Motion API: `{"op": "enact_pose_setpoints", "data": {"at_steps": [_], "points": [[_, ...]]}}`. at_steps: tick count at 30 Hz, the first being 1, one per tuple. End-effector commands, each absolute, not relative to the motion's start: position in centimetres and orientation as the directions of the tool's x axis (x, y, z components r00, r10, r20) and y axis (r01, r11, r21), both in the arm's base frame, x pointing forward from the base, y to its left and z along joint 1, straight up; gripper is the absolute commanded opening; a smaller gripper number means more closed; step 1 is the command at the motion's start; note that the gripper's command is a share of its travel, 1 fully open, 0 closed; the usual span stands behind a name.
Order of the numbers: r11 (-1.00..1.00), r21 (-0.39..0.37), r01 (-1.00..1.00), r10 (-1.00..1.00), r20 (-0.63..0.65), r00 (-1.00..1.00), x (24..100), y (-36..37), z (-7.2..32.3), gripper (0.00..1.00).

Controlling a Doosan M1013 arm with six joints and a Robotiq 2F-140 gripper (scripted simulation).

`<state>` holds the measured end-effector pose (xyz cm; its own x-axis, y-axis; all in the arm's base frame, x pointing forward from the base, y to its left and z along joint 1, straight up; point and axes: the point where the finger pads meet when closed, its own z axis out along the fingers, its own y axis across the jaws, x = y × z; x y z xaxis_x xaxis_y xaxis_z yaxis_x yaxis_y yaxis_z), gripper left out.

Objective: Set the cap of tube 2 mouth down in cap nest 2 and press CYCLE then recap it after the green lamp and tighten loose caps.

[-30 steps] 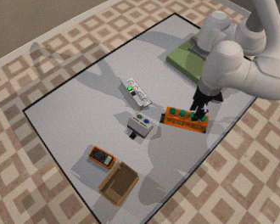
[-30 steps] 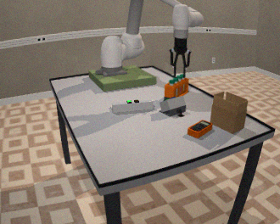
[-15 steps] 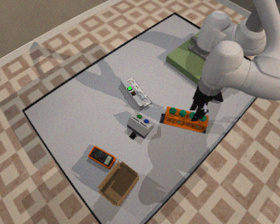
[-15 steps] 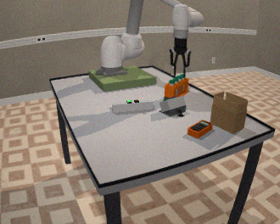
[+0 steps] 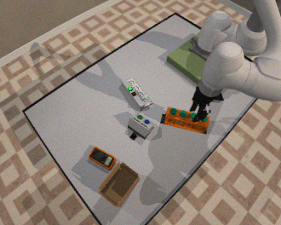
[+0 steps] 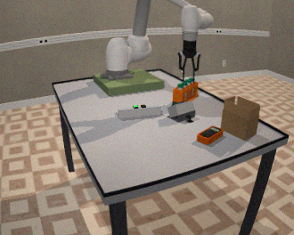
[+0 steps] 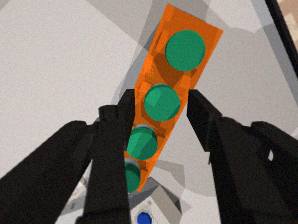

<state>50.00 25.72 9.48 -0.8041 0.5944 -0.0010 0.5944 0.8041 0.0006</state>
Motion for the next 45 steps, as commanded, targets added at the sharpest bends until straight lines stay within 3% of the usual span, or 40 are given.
{"op": "enact_pose_setpoints", "data": {"at_steps": [1, 9, 10, 24, 36, 45], "points": [[0.805, 0.002, 0.594, 0.594, -0.001, -0.805, 50.05, 25.73, 9.38, 0.41], [0.805, 0.002, 0.594, 0.594, -0.001, -0.805, 50.05, 25.73, 9.20, 0.41], [0.805, 0.002, 0.594, 0.594, -0.001, -0.805, 50.05, 25.73, 9.20, 0.30], [0.805, 0.002, 0.594, 0.594, -0.001, -0.805, 50.05, 25.73, 9.20, 0.30], [0.510, 0.002, 0.860, 0.860, 0.000, -0.510, 50.05, 25.73, 9.17, 0.30], [0.297, 0.002, 0.955, 0.955, 0.001, -0.297, 50.05, 25.73, 9.16, 0.30]]}}
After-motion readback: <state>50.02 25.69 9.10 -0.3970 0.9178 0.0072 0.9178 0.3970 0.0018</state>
